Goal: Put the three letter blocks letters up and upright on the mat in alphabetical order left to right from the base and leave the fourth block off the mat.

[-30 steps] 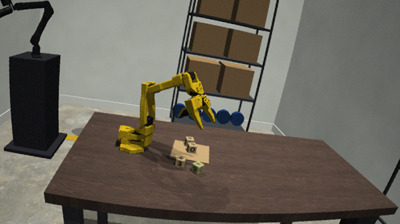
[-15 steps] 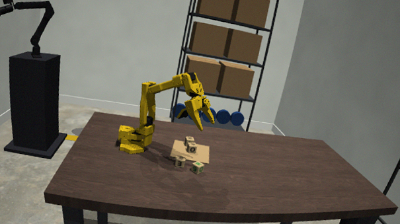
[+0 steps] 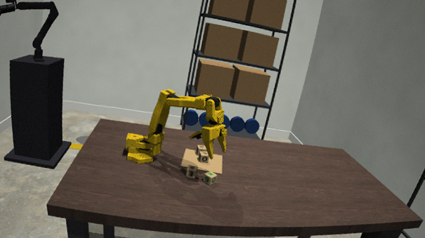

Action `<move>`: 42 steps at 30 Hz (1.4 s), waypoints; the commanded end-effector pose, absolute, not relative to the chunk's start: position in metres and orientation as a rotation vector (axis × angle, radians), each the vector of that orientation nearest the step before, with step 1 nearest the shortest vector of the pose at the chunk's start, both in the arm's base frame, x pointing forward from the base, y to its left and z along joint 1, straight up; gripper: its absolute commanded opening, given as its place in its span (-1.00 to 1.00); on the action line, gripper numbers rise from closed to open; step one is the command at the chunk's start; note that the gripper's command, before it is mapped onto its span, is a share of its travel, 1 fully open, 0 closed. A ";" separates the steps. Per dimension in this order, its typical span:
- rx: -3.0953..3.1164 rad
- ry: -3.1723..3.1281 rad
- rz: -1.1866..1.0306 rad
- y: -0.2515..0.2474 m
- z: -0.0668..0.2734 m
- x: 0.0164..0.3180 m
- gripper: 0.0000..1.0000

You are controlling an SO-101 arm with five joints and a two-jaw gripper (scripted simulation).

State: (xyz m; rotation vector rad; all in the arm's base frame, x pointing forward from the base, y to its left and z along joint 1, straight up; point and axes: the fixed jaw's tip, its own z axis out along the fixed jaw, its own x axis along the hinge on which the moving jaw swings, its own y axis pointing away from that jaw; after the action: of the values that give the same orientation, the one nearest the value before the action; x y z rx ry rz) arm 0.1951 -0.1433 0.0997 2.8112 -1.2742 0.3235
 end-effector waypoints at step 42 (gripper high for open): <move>2.846 -1.266 0.179 -0.146 0.078 0.196 -0.30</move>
State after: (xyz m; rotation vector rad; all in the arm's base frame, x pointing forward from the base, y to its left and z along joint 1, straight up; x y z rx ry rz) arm 0.1883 -0.1387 0.0551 2.8685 -1.2783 -0.0019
